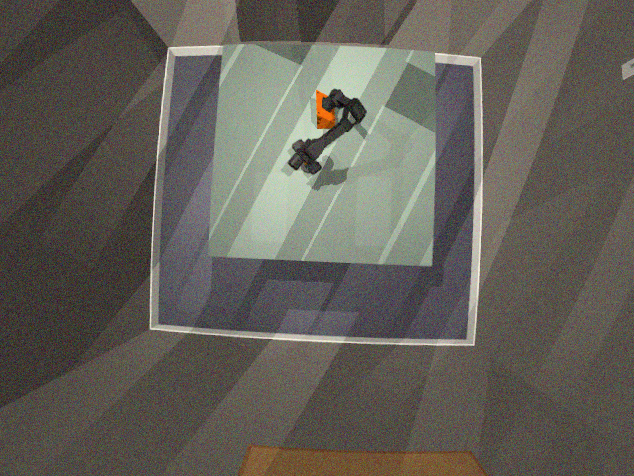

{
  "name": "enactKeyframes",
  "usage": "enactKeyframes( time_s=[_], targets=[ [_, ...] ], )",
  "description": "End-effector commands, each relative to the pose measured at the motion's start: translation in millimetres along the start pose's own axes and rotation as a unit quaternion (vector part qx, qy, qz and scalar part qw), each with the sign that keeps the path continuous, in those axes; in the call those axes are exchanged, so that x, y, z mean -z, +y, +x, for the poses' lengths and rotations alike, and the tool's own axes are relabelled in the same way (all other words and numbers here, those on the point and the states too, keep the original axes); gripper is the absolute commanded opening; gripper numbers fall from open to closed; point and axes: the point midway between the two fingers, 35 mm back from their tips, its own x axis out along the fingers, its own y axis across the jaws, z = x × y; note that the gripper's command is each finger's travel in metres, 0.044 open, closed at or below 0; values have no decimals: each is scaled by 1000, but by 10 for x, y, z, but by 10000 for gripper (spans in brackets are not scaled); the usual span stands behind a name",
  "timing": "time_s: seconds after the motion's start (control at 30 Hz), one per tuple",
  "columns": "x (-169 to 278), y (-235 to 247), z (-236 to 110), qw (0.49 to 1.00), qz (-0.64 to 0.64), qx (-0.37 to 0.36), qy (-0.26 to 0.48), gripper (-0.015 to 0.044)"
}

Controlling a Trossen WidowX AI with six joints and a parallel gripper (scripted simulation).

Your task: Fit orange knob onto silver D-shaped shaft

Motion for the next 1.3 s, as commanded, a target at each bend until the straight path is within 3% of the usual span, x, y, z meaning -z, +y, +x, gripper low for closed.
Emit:
enactKeyframes(
  time_s=[0.0,1.27],
  targets=[
    [6,-7,2,1000,2,2,1,0],
    [-1,9,-52,1000,2,2,1,0]
  ],
)
